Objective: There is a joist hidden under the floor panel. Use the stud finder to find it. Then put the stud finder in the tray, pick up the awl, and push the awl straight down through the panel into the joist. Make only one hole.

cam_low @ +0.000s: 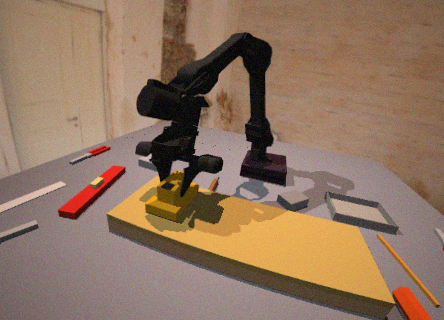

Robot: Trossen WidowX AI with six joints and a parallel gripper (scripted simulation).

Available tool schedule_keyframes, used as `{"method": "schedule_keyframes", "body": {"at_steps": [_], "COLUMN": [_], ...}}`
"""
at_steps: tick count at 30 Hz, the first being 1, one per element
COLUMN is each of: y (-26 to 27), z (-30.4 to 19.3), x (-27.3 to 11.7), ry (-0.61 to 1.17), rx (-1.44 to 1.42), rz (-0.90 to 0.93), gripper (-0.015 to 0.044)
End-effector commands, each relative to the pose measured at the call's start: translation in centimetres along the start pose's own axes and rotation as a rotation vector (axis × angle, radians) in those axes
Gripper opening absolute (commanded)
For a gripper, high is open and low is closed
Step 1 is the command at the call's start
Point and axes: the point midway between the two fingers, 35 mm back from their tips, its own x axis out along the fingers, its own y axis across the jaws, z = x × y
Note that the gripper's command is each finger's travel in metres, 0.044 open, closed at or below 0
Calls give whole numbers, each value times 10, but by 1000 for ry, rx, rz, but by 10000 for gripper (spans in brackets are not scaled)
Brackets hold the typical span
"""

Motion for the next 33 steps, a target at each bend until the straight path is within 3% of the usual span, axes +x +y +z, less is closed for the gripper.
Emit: {"method": "schedule_keyframes", "body": {"at_steps": [1,8,20,33], "y": [-16,-40,-36,-40], "z": [0,0,1,21], "x": [0,0,-3,-59], "ry": [1,1,-1,-1], "rx": [2,1,4,2], "rz": [-4,-6,-5,-6], "gripper": [0,0,0,0]}}
